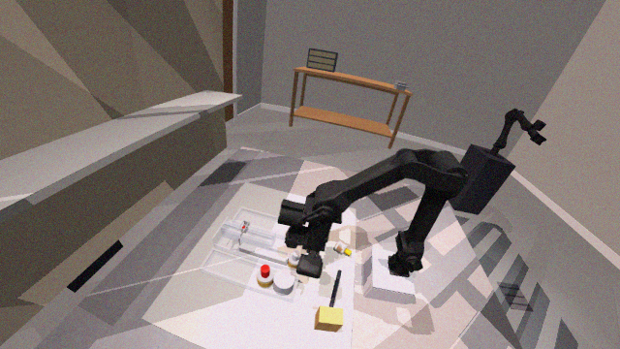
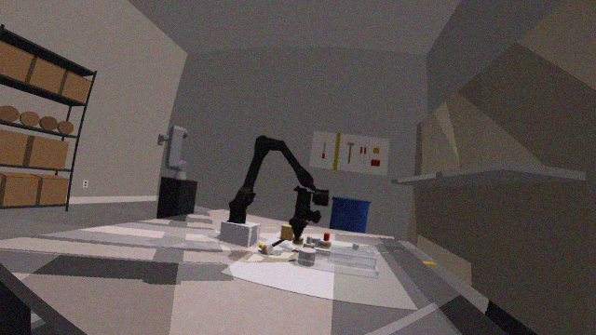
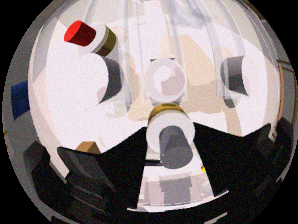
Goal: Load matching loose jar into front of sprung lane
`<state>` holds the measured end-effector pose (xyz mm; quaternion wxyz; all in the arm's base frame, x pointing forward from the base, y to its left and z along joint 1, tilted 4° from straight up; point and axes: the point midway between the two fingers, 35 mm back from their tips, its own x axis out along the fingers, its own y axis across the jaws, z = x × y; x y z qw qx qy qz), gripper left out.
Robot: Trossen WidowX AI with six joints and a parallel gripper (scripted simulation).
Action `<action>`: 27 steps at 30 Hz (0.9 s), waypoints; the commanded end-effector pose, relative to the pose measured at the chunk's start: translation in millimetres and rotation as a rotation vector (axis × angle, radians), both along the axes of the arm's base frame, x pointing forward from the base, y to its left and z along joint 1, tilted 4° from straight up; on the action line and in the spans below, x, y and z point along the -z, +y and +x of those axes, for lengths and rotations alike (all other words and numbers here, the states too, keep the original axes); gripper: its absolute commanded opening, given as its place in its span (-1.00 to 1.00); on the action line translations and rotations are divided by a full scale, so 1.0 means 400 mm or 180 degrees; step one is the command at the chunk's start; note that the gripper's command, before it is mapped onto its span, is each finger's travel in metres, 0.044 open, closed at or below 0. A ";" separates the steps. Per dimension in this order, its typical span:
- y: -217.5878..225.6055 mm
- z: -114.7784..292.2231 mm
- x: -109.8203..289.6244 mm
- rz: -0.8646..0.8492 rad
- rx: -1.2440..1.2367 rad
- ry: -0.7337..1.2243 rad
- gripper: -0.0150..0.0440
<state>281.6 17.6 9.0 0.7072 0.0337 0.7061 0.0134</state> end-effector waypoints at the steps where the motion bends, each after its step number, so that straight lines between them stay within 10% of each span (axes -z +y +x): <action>1: 0.001 0.009 0.001 0.0012 0.0018 -0.0004 -0.49; 27: 0.001 0.040 0.002 0.0012 0.0018 -0.0008 -0.49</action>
